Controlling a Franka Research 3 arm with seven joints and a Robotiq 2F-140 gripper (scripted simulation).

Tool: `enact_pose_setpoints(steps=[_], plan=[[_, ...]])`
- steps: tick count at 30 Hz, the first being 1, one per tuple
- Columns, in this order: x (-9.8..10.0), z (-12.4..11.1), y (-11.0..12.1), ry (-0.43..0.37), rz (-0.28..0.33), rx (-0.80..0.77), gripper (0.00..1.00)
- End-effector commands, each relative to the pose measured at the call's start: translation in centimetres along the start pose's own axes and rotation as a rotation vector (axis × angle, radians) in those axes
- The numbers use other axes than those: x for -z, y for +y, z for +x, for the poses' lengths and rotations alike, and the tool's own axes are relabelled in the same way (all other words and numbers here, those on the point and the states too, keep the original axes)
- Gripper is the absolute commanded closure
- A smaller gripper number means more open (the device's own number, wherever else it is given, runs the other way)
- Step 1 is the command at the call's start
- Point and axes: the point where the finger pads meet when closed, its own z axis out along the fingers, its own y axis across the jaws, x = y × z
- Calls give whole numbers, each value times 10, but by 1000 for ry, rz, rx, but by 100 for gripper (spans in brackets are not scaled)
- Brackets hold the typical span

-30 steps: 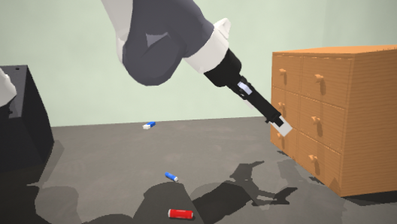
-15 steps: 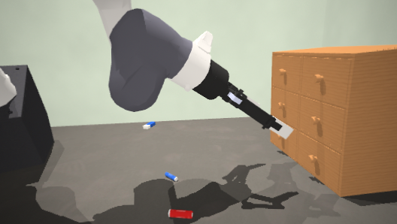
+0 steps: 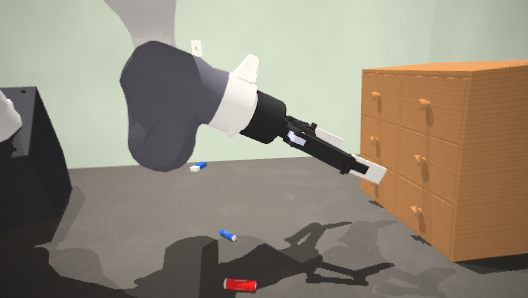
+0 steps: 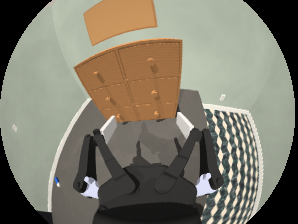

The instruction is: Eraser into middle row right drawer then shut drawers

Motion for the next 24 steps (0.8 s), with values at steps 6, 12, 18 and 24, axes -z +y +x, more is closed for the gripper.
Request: enact_pose_setpoints(steps=[6, 12, 18, 24], plan=[[14, 10, 11, 91, -41, 47, 0], [20, 8, 14, 119, -58, 56, 0], [24, 8, 16, 132, -66, 60, 0], [27, 7, 18, 145, -74, 65, 0]])
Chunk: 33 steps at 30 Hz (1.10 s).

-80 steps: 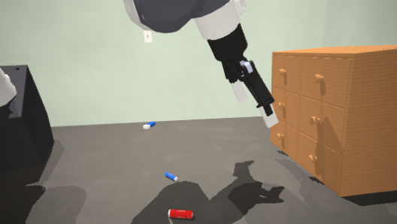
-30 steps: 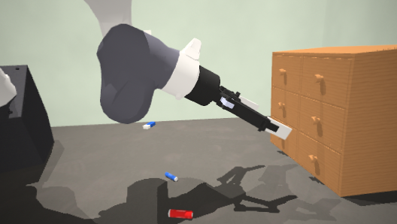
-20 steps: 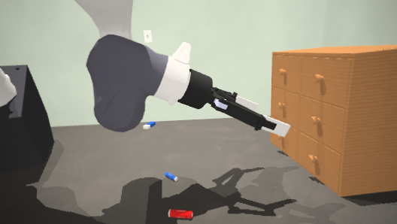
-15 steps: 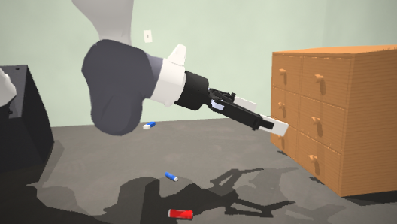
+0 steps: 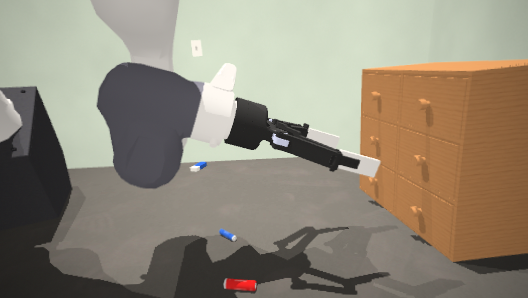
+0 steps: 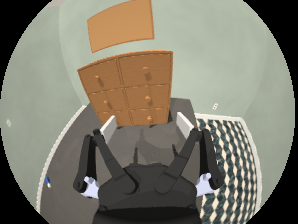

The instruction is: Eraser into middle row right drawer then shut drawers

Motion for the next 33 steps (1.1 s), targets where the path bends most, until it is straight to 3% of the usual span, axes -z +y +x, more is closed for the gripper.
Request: enact_pose_setpoints(steps=[1, 16, 17, 33], plan=[[4, 2, 4, 18, -12, 17, 0], [5, 2, 5, 23, -16, 19, 0], [5, 2, 5, 23, -16, 19, 72], [5, 2, 5, 23, -16, 19, 72]])
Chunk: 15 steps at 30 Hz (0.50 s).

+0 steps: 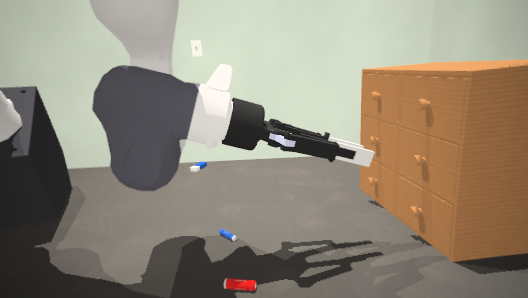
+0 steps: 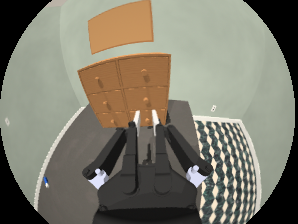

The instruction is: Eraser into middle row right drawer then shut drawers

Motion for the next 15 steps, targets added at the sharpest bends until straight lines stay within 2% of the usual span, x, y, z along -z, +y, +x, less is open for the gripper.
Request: enact_pose_setpoints(steps=[1, 10, 15], plan=[[1, -1, 0, -1, -3, 7, 72], [-1, -1, 0, -1, -2, 8, 72], [-9, 0, 0, -1, -2, 10, 72]])
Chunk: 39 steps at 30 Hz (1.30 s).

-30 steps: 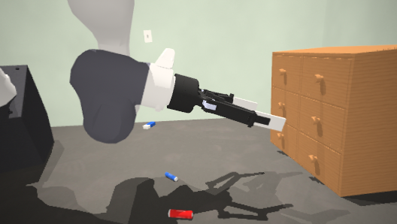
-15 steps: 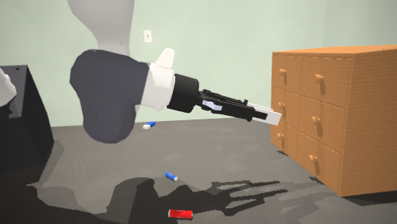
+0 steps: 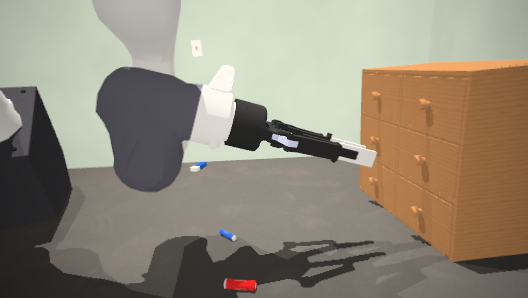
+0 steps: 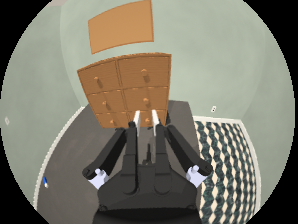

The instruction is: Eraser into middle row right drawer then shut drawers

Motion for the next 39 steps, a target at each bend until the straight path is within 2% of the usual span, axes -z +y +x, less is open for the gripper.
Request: enact_pose_setpoints(steps=[1, 10, 12, 20, 39], plan=[[-8, -1, 0, -4, -1, 5, 72], [-39, 1, 0, -4, -1, 5, 72], [-39, 1, 0, -4, -1, 5, 72], [-61, 1, 0, -4, -1, 5, 72], [-66, 2, 0, -4, -1, 5, 72]])
